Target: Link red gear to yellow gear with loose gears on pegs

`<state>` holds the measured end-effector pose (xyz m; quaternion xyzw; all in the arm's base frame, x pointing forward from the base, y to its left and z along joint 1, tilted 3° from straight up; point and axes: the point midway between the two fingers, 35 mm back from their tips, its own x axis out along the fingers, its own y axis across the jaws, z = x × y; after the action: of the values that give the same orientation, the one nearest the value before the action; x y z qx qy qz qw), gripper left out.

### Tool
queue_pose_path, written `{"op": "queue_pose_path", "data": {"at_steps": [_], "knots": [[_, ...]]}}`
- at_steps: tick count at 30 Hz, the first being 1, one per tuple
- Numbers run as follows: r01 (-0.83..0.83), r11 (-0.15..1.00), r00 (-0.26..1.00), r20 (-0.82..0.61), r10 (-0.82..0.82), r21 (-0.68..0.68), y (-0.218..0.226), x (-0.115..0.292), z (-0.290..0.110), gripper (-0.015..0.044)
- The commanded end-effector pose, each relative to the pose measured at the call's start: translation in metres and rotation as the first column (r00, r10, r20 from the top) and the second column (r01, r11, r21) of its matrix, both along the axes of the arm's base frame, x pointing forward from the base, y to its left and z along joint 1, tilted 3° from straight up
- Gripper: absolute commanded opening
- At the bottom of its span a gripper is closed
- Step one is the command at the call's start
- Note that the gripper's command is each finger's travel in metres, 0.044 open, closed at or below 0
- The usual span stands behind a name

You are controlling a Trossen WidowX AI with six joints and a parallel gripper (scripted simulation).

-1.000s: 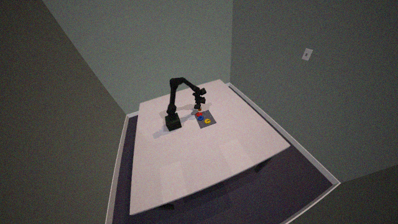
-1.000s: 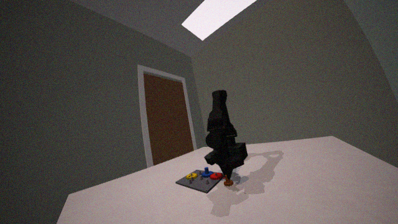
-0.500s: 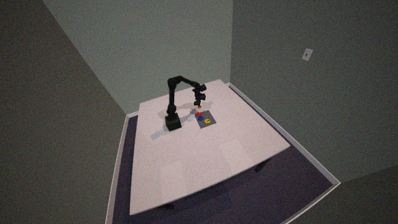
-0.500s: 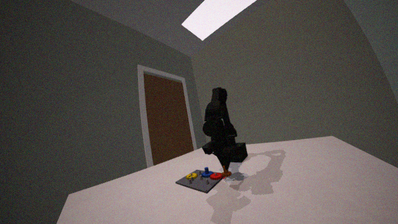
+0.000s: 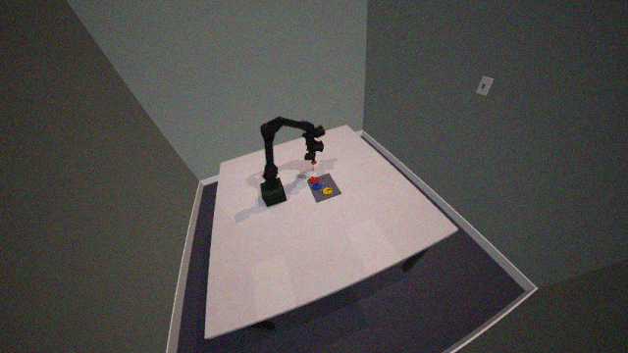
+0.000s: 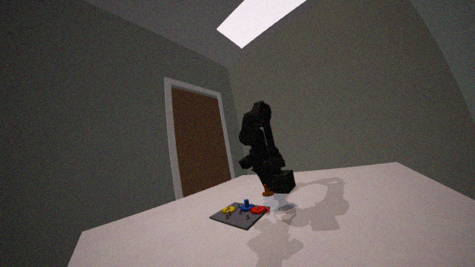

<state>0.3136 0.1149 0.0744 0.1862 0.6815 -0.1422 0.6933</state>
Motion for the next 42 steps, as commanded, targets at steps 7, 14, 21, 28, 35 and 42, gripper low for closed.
{"op": "queue_pose_path", "data": {"at_steps": [7,14,21,28,35,42], "knots": [[-0.005,1.0,1.0,0.008,0.005,0.0,-0.003,-0.005,0.036,0.0],[-0.003,1.0,1.0,0.008,0.003,0.0,-0.005,-0.008,0.048,0.0],[0.014,1.0,1.0,0.009,-0.014,-0.009,-0.019,-0.005,0.042,0.0],[0.013,1.0,1.0,0.009,-0.013,-0.01,-0.036,-0.001,0.034,0.0],[0.011,1.0,1.0,0.009,-0.011,-0.012,-0.052,0.001,0.025,0.0],[0.009,1.0,1.0,0.009,-0.009,-0.013,-0.069,0.003,0.017,0.0]]}}
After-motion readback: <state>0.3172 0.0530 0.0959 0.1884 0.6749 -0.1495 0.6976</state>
